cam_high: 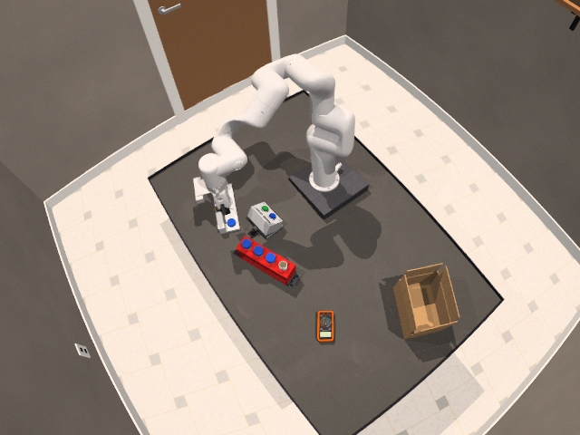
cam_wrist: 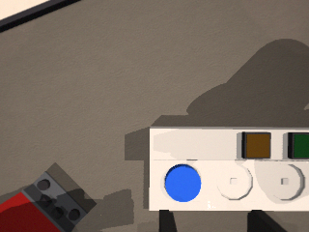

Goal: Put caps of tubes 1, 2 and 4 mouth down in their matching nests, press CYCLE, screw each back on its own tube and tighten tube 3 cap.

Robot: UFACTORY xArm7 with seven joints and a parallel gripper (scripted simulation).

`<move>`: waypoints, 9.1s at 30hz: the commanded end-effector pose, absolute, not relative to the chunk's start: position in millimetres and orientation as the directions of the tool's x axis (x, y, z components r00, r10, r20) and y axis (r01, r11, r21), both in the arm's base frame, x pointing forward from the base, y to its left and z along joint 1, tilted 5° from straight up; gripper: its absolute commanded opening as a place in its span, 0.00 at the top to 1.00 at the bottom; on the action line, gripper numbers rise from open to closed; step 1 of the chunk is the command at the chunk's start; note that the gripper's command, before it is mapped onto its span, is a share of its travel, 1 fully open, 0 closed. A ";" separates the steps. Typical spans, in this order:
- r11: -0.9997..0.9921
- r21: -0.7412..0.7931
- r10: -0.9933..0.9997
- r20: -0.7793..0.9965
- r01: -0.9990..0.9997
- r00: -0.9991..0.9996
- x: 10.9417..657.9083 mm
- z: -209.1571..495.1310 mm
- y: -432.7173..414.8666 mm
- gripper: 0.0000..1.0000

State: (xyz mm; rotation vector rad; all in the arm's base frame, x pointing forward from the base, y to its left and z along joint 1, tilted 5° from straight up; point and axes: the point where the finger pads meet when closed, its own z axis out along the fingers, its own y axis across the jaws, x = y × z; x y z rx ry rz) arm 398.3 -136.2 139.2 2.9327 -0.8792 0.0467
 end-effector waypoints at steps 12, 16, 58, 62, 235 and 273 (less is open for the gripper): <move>-0.615 0.046 -0.784 0.072 -0.787 0.617 401.4 155.4 -99.5 0.54; -0.490 0.034 -0.868 0.077 -0.871 0.491 402.6 154.1 -84.5 0.54; 0.546 -0.053 -0.833 0.066 -0.836 -0.549 417.7 138.2 103.8 0.54; 0.546 -0.053 -0.833 0.065 -0.836 -0.549 419.1 136.6 122.8 0.54; 0.546 -0.053 -0.833 0.066 -0.836 -0.549 419.6 92.0 119.2 0.54; -0.211 0.009 -0.974 0.085 -0.977 0.211 419.6 92.5 119.3 1.00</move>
